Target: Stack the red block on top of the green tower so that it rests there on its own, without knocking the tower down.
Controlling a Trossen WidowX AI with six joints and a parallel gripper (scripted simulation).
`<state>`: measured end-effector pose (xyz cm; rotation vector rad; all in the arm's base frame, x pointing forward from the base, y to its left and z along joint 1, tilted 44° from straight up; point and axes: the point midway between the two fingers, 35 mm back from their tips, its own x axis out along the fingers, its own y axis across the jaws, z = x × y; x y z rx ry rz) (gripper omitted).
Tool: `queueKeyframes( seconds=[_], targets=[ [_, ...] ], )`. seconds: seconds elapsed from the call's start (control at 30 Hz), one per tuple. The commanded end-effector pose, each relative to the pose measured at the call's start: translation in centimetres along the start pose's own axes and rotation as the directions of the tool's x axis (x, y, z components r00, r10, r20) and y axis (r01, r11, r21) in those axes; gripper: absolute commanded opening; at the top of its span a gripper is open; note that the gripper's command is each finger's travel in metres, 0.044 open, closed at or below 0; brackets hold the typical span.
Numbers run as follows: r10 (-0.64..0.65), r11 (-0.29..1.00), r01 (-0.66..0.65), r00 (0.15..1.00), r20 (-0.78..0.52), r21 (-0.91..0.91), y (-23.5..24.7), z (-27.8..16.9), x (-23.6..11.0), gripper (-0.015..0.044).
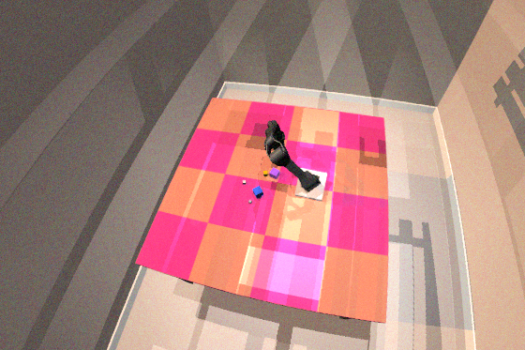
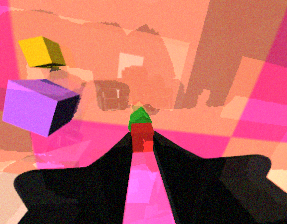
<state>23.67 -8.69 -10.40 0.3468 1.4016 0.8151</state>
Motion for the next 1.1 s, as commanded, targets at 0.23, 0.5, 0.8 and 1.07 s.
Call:
queueKeyframes(
  seconds=[0.23,0.5,0.8,1.07],
  targets=[
    [-0.001,1.0,0.001,1.0,0.0,-0.002,-0.01,0.01,0.05,0.0289],
    [-0.001,1.0,0.001,1.0,0.0,-0.002,-0.01,0.01,0.05,0.044],
    [-0.001,1.0,0.001,1.0,0.0,-0.002,-0.01,0.01,0.05,0.044],
    [-0.001,1.0,0.001,1.0,0.0,-0.002,-0.01,0.01,0.05,0.044]
  ],
)
